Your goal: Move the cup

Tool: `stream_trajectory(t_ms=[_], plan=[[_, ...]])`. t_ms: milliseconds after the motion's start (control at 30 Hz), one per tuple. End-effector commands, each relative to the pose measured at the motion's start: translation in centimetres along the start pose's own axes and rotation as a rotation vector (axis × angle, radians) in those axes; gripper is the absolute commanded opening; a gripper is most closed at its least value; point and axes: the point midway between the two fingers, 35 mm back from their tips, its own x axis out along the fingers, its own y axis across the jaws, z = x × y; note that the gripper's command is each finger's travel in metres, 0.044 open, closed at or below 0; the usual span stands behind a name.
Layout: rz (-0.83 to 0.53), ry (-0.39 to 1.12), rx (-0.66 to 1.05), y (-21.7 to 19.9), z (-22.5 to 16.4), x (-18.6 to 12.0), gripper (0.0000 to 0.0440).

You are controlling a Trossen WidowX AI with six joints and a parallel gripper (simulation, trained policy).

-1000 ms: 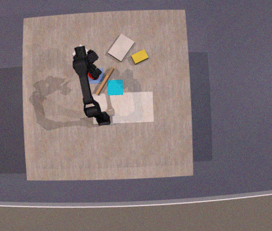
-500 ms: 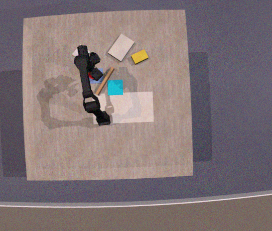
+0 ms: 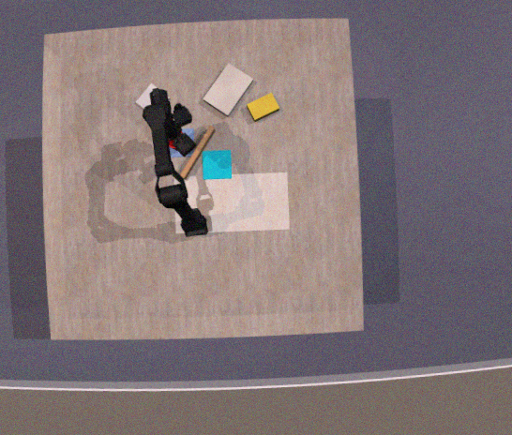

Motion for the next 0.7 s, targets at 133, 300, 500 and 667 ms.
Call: stream_trajectory(t_ms=[133, 300, 500, 667], plan=[[-0.058, 0.018, 0.001, 0.0, -0.2, 3.0, 0.0175], [-0.081, 0.026, -0.014, 0.0, -0.3, 4.9, 0.0176], [-0.101, 0.040, -0.050, 0.0, -0.6, 7.5, 0.0175], [-0.102, 0.044, -0.094, 0.0, -0.7, 9.0, 0.0087]])
